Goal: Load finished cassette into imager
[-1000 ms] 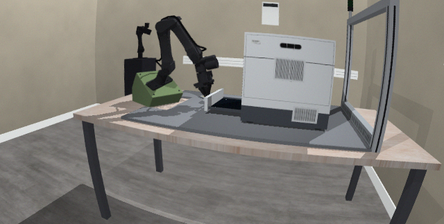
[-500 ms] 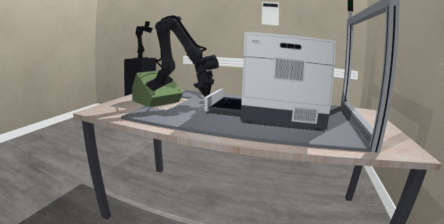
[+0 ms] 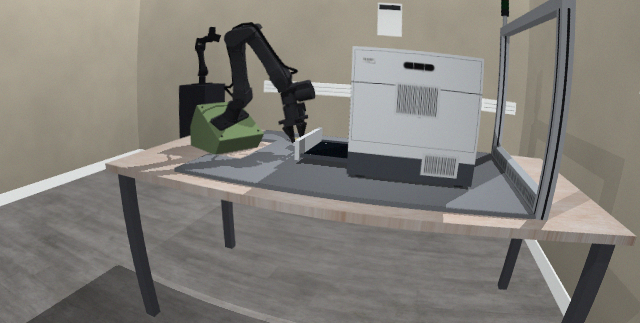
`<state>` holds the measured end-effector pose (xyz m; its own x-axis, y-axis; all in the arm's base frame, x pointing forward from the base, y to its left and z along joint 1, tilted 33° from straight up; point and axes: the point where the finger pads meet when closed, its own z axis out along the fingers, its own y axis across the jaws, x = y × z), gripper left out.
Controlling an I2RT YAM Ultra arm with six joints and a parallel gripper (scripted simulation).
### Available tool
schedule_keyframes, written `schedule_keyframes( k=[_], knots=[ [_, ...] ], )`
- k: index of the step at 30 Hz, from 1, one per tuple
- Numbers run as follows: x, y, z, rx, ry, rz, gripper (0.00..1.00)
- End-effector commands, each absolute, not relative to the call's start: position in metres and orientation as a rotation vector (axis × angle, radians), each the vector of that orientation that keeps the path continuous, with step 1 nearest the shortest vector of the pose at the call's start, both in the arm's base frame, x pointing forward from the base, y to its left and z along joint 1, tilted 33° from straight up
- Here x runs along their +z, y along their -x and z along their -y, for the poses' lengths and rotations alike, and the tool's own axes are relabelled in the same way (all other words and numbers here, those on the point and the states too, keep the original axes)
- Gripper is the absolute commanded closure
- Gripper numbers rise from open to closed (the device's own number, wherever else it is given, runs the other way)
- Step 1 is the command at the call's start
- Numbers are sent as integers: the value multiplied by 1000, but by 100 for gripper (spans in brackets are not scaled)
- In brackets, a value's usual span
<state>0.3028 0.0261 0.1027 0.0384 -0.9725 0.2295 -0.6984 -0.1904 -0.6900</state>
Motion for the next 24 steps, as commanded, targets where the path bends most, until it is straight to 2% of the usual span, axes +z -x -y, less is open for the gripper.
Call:
schedule_keyframes(
  k=[1,24],
  knots=[
    [106,-303,-28,-948,1925,-1682,65],
    [127,-297,-31,-963,1898,-1669,65]
  ],
)
